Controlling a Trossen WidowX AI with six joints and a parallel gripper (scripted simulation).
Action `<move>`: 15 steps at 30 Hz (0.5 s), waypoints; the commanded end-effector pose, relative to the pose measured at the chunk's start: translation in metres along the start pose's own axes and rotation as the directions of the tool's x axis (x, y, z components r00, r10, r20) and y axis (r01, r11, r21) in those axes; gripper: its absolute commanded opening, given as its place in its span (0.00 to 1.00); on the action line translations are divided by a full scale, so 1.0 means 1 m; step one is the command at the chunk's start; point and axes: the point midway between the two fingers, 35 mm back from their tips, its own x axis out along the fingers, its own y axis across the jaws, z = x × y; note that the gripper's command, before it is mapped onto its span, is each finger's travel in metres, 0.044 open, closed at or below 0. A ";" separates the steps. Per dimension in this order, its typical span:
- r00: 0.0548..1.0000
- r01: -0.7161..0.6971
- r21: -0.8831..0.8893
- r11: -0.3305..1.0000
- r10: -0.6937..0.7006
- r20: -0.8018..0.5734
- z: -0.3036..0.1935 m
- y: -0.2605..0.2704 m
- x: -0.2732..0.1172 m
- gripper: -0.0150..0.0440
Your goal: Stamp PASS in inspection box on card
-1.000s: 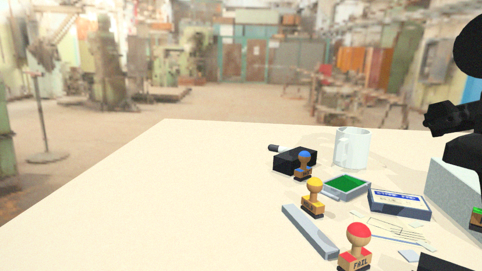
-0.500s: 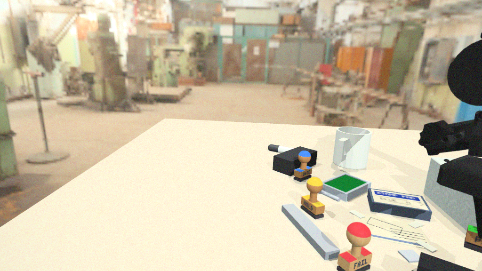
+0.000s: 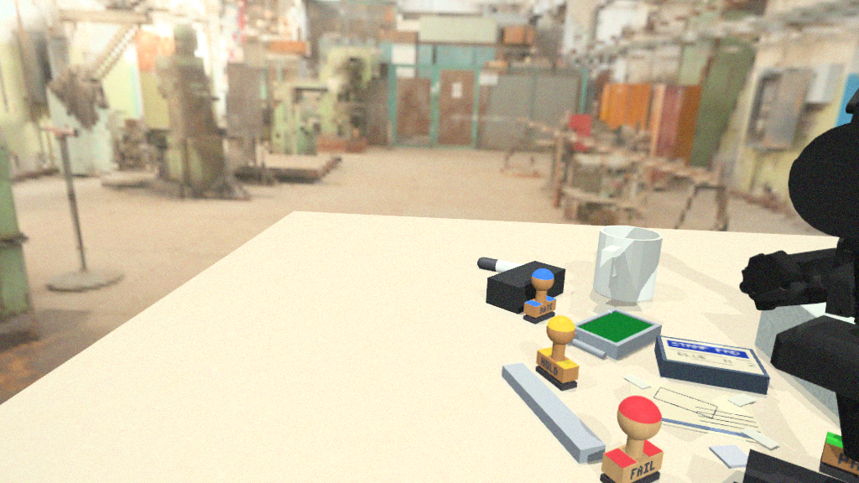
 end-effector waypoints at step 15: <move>1.000 0.004 0.000 1.000 -0.004 -0.001 0.000 -0.003 0.014 0.48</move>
